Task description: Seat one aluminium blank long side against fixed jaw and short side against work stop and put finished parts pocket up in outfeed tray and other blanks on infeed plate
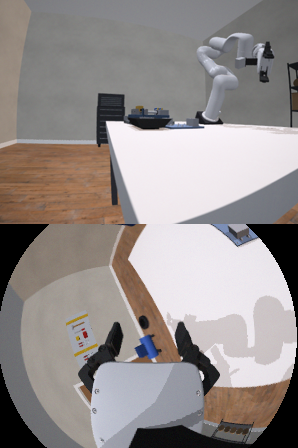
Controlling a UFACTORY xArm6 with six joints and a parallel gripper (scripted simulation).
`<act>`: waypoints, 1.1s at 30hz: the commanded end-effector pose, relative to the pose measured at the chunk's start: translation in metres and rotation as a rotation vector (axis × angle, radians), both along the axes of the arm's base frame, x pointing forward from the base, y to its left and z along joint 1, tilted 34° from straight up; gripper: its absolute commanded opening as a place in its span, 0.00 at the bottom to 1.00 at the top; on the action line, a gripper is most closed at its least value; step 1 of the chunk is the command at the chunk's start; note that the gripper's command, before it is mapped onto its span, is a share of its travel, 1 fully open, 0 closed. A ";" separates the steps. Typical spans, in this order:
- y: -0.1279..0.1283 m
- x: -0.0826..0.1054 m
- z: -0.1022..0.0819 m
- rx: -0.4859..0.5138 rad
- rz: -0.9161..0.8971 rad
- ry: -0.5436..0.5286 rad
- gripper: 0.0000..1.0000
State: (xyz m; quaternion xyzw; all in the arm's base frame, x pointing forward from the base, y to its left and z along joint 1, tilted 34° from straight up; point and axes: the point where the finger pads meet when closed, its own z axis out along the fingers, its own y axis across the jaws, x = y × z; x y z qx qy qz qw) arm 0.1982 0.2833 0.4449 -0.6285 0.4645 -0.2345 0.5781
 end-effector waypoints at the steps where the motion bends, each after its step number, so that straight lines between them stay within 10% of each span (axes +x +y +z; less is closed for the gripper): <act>1: -0.014 0.021 -0.009 0.079 -0.102 0.108 1.00; 33: -0.125 0.096 -0.086 0.654 -0.842 0.621 1.00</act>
